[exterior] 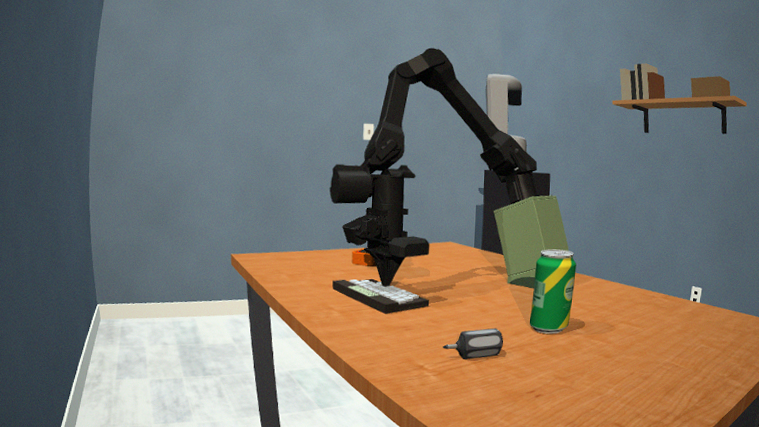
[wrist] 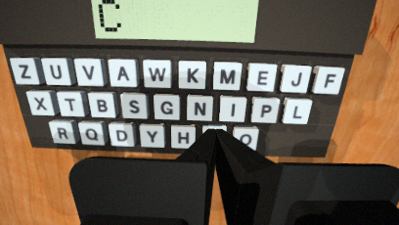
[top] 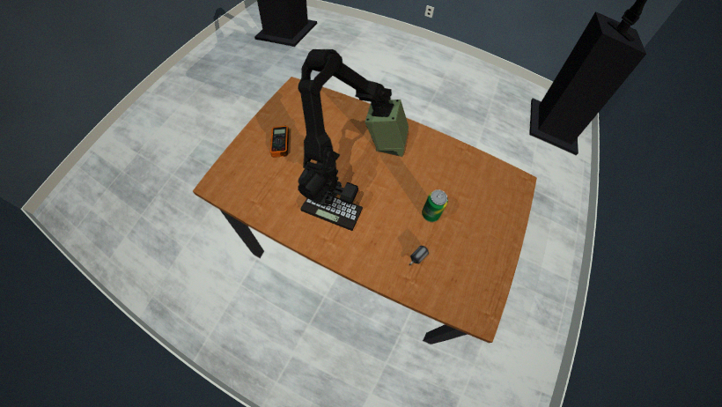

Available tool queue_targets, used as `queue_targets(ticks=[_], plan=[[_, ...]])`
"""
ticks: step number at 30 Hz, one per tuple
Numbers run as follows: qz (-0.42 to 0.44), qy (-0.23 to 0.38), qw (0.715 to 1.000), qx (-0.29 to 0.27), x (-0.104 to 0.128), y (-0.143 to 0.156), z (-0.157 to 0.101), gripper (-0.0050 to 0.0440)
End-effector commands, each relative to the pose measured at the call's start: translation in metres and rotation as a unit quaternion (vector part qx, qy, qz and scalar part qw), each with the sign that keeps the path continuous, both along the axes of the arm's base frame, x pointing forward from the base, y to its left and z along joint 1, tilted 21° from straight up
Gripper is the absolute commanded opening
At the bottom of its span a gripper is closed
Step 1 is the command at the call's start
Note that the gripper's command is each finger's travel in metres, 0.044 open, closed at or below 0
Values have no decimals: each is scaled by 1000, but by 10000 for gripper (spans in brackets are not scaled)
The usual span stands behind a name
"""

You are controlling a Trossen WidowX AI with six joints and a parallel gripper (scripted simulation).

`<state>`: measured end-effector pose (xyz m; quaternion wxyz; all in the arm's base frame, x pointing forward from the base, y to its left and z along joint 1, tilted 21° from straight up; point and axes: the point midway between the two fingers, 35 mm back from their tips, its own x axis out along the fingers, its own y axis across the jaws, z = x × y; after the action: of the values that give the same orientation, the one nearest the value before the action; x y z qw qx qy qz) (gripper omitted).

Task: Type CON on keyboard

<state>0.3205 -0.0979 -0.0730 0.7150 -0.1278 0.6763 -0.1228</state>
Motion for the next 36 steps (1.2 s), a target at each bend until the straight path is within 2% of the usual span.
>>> queue_targets(ticks=[1,4,8,13,18,21,26,36], plan=[[0,-15,1000,0,6,0,10,-50],[0,-17,1000,-1,8,2,14,-50],[0,-20,1000,-3,7,11,40,-50],[0,-17,1000,-3,5,12,41,-50],[1,-18,1000,-1,6,-7,48,-50],[1,-18,1000,-1,6,-7,48,-50],[1,1,1000,2,-2,-10,25,-50],[1,-3,1000,1,1,-14,16,-50]])
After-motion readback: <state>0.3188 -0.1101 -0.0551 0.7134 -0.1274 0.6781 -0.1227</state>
